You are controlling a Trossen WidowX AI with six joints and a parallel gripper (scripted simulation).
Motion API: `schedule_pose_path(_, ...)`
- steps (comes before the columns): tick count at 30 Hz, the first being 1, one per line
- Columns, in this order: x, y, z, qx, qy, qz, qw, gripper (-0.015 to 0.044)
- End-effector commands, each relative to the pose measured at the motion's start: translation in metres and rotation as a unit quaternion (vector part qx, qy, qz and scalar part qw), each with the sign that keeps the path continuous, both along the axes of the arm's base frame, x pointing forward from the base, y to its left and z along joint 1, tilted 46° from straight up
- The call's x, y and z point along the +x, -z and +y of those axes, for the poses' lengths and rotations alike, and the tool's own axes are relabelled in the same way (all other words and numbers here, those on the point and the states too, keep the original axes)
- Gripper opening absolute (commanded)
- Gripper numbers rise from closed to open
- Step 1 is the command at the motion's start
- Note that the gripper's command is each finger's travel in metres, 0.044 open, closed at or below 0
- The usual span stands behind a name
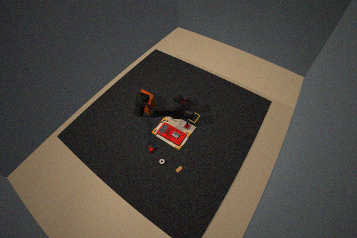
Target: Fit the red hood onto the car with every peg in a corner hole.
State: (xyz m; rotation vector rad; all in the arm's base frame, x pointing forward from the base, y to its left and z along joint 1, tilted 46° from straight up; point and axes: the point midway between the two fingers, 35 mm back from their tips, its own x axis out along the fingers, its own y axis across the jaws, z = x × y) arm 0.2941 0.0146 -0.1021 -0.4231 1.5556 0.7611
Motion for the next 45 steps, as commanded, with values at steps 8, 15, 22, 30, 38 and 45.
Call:
schedule_pose_path(8,-0.0001,0.0001,0.0004,-0.018,0.135,0.024,0.990,0.0000)
schedule_pose_path(15,-0.0001,0.0001,0.0003,-0.031,0.223,0.039,0.973,0.0000)
schedule_pose_path(22,-0.0001,0.0001,0.0003,-0.043,0.309,0.054,0.948,0.0000)
schedule_pose_path(30,0.0000,0.0001,0.0003,-0.056,0.395,0.069,0.915,0.0000)
schedule_pose_path(38,-0.0001,0.0007,-0.0009,-0.068,0.476,0.083,0.873,0.0000)
schedule_pose_path(45,-0.0004,0.0021,-0.0039,-0.081,0.566,0.098,0.815,0.0000)
